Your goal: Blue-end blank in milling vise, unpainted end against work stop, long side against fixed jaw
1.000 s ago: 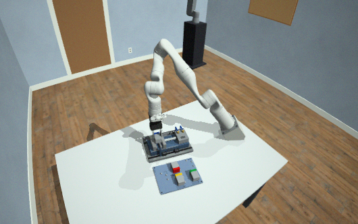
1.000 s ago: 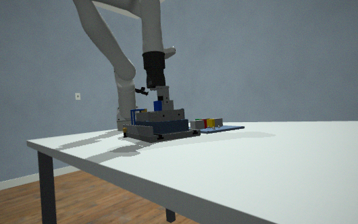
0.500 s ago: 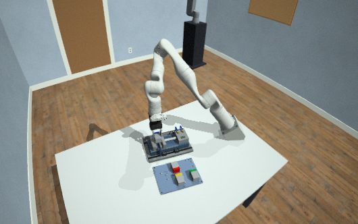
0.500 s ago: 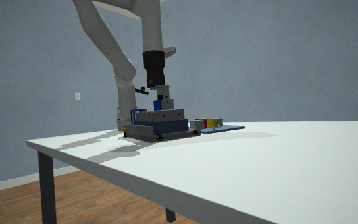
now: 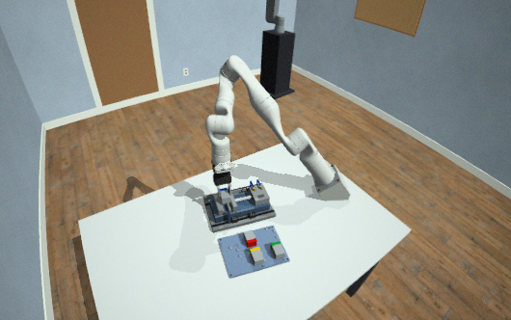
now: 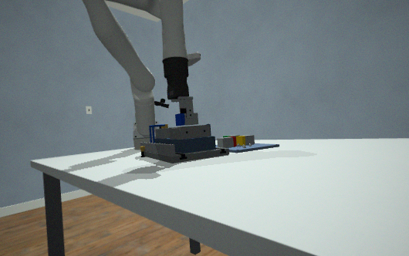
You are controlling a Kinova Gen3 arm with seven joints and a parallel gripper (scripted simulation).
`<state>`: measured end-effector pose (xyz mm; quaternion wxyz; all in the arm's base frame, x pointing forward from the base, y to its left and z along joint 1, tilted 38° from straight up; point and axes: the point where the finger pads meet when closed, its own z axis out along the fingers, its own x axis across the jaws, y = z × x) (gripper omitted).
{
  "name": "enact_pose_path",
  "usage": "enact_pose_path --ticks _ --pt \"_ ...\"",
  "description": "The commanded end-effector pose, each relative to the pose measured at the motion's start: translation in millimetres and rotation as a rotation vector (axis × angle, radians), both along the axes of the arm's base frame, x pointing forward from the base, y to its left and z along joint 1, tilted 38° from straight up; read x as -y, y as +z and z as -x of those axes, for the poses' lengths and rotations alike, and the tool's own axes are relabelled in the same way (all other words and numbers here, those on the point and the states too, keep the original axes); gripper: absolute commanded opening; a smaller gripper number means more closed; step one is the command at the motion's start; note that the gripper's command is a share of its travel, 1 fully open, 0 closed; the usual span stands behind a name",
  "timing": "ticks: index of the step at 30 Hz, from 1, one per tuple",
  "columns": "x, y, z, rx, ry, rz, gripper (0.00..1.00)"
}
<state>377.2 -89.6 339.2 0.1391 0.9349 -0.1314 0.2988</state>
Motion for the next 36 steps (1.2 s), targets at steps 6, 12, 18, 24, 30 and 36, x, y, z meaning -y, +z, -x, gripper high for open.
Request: enact_pose_path --ticks 6,12,18,24,30,36 --pt "-0.1 0.0 -0.4 0.001 0.0 0.0 0.0" --pt "0.1 -0.4 -0.7 0.001 0.0 0.0 0.0" --pt "0.3 -0.7 -0.9 0.001 0.0 0.0 0.0" --pt "0.5 -1.2 -1.2 0.001 0.0 0.0 0.0" --pt "0.7 -1.6 -1.5 0.001 0.0 0.0 0.0" --pt "0.9 -1.9 -1.7 0.001 0.0 0.0 0.0"
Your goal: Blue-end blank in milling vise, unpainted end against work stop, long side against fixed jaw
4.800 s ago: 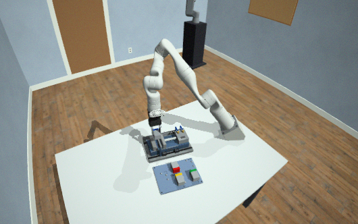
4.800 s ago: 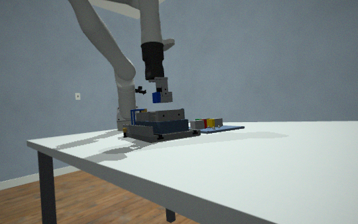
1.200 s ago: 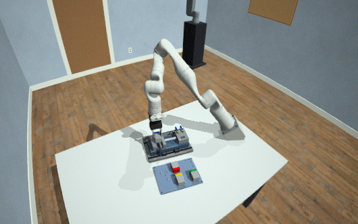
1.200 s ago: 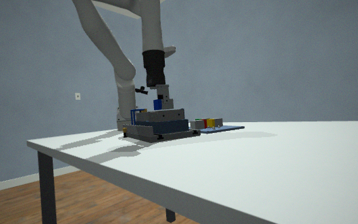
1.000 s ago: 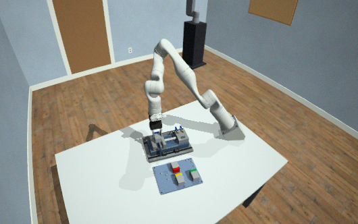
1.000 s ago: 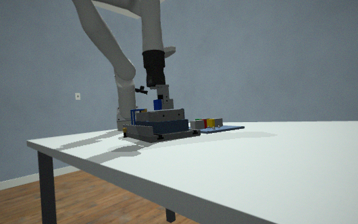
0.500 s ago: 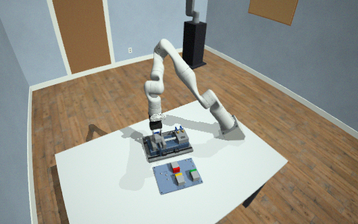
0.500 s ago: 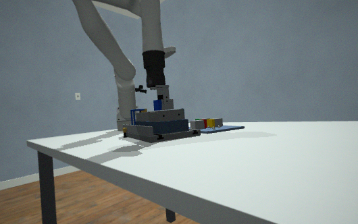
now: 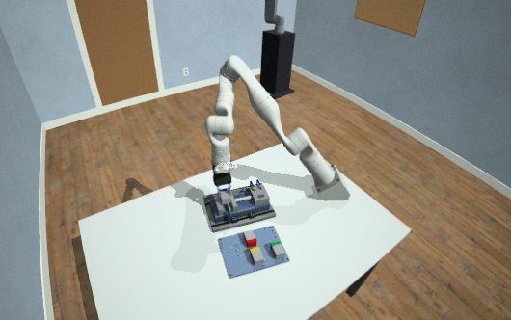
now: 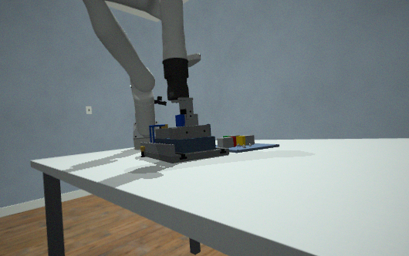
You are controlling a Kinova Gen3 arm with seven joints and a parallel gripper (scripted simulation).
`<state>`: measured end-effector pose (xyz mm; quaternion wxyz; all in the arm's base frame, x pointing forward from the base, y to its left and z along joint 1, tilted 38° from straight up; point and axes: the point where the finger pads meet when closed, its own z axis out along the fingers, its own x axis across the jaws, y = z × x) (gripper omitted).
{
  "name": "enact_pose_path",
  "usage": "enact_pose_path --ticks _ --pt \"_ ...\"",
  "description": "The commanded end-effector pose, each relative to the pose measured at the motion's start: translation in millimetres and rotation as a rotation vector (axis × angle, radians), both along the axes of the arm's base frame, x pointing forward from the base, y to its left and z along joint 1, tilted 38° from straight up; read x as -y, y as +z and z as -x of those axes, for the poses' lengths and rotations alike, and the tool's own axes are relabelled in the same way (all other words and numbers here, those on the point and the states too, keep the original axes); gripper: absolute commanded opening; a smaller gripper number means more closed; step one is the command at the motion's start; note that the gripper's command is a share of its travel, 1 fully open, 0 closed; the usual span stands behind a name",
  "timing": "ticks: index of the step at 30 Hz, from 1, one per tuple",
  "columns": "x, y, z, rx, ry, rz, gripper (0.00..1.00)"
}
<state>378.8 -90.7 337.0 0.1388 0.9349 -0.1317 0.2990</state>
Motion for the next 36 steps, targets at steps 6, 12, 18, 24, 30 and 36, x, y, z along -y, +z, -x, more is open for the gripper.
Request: enact_pose_path --ticks 6,12,18,24,30,36 --pt "0.0 -0.2 -0.5 0.001 0.0 0.0 0.0" --pt "0.2 -0.6 -0.8 0.001 0.0 0.0 0.0" --pt "0.4 -0.9 -1.0 0.001 0.0 0.0 0.0" --pt "0.6 -1.4 -1.3 0.001 0.0 0.0 0.0" --pt "0.8 -1.8 -1.6 0.001 0.0 0.0 0.0" --pt "1.0 -2.1 -1.8 0.001 0.0 0.0 0.0"
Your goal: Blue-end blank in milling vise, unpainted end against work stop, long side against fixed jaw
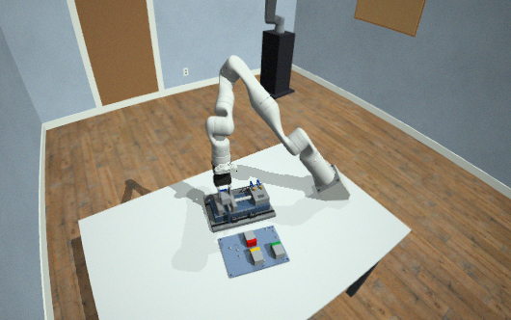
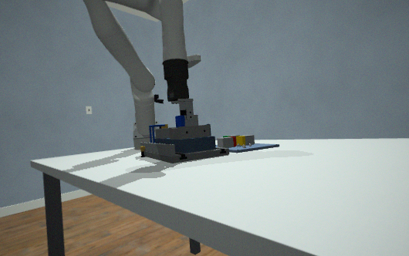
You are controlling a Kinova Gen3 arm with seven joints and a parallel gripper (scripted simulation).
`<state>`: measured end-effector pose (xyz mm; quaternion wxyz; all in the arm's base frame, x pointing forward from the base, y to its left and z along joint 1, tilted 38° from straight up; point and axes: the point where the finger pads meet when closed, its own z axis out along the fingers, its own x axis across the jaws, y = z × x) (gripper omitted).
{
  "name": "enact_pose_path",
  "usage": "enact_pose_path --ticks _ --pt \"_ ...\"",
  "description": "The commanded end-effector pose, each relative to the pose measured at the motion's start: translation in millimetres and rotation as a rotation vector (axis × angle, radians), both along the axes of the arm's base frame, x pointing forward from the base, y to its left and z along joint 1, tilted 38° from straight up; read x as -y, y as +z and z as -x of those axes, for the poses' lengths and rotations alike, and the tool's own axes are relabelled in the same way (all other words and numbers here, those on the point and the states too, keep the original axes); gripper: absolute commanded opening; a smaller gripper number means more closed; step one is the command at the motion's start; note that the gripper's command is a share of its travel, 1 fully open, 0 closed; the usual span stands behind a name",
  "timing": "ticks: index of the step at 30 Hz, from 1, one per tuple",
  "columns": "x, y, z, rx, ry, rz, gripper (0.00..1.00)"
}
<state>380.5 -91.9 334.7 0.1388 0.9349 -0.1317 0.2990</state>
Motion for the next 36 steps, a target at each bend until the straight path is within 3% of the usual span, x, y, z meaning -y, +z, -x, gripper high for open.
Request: enact_pose_path --ticks 1,36 --pt "-0.2 0.1 -0.2 0.001 0.0 0.0 0.0" --pt "0.9 -2.2 -1.8 0.001 0.0 0.0 0.0"
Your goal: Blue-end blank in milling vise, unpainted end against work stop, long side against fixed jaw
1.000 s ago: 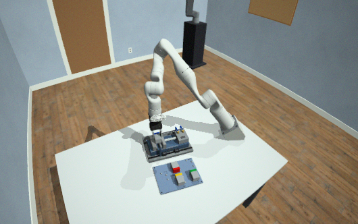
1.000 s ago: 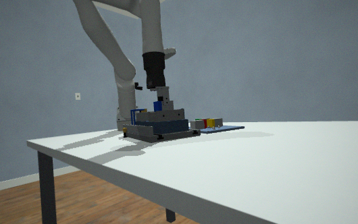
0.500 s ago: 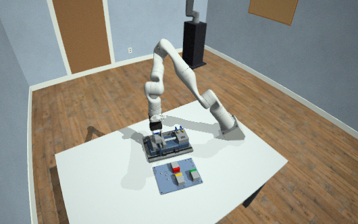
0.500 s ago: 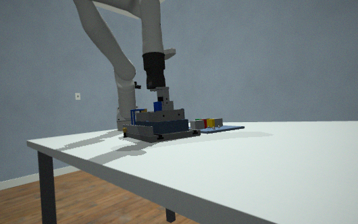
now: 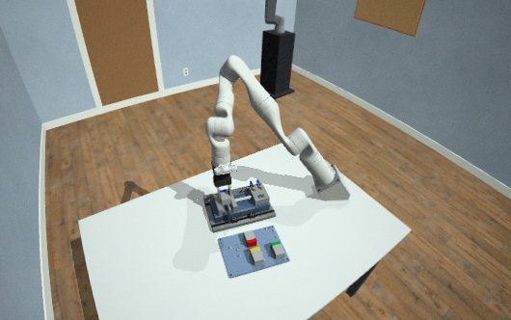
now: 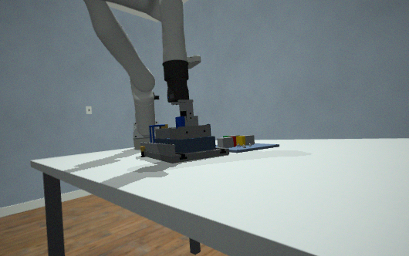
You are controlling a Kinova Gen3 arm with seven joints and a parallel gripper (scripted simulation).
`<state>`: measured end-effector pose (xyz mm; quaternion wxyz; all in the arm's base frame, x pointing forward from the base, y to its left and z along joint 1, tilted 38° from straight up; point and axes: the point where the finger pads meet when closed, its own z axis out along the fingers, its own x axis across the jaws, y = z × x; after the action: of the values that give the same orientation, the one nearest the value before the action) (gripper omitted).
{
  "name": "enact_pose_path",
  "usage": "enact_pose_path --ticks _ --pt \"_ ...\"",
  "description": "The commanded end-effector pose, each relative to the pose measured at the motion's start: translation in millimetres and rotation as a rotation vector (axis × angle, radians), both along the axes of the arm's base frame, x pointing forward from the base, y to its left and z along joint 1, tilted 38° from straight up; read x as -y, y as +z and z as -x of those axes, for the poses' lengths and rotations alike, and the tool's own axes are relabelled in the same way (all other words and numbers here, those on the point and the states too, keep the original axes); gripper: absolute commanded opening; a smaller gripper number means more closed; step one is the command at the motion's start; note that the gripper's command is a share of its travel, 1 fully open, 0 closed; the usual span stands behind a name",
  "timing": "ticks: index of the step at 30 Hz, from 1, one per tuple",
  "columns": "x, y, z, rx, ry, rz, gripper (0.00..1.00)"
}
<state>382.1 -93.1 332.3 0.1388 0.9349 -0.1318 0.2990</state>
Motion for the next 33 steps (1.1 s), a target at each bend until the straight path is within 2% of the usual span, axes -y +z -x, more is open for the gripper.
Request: enact_pose_path --ticks 1,33 --pt "-0.2 0.1 -0.2 0.001 0.0 0.0 0.0" --pt "0.8 -2.0 -1.6 0.001 0.0 0.0 0.0"
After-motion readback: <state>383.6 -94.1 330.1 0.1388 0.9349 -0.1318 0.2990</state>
